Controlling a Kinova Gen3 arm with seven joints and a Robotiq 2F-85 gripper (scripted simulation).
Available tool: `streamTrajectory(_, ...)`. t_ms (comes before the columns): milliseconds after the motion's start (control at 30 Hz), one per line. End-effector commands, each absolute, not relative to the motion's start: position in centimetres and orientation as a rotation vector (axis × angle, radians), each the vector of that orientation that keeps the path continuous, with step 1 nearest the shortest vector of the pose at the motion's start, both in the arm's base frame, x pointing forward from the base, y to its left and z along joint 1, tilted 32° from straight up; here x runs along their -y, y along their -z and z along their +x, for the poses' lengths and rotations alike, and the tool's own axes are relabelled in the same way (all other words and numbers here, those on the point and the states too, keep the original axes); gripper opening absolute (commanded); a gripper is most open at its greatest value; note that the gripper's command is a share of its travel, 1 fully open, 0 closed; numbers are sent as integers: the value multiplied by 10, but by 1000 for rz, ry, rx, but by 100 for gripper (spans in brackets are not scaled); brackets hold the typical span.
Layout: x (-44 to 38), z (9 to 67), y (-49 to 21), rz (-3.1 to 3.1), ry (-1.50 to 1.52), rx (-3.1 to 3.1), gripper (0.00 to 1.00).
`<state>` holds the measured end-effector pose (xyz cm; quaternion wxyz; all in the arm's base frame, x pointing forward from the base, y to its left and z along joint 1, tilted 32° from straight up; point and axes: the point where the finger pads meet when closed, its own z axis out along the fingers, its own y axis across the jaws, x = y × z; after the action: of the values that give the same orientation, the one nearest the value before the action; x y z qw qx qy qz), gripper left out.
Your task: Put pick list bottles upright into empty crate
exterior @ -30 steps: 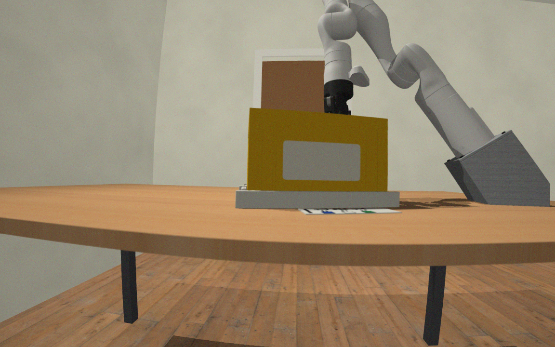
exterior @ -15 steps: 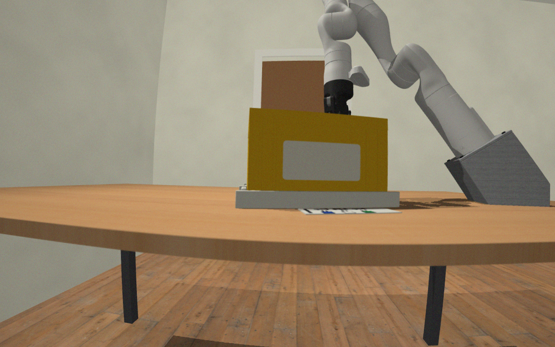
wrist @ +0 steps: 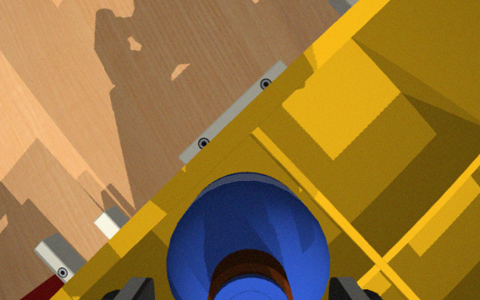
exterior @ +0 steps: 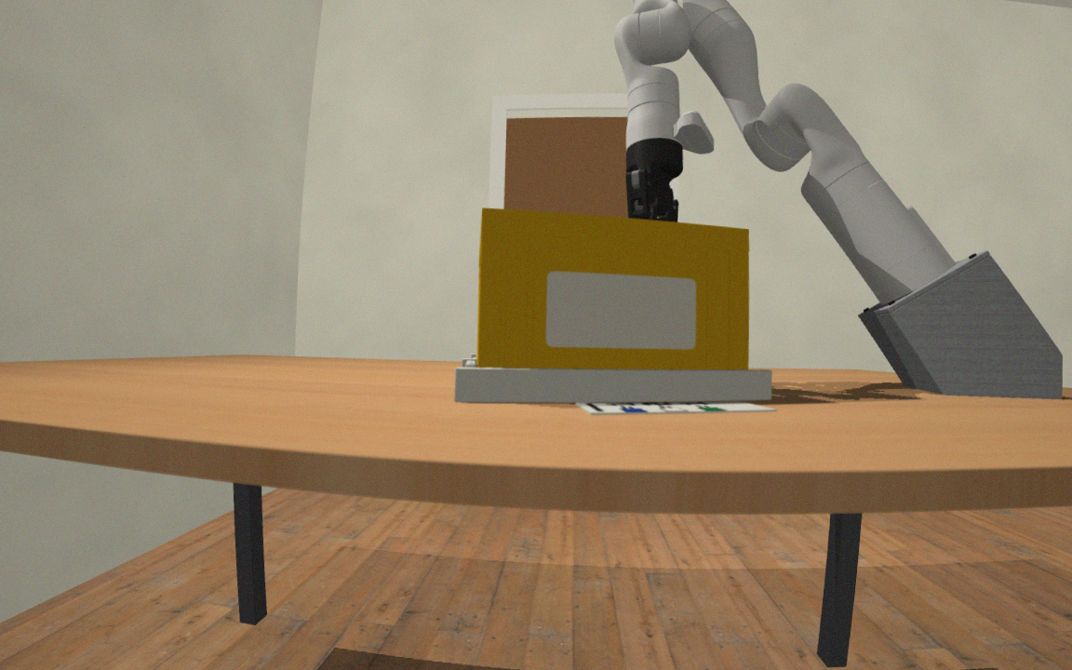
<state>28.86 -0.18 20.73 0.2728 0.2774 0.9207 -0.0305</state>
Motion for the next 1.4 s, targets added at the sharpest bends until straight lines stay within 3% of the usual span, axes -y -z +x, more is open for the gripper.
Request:
streamTrajectory(0,0,285,-216,747,82,-2480,67)
streamTrajectory(1367,-11,258,-263,747,82,-2480,67)
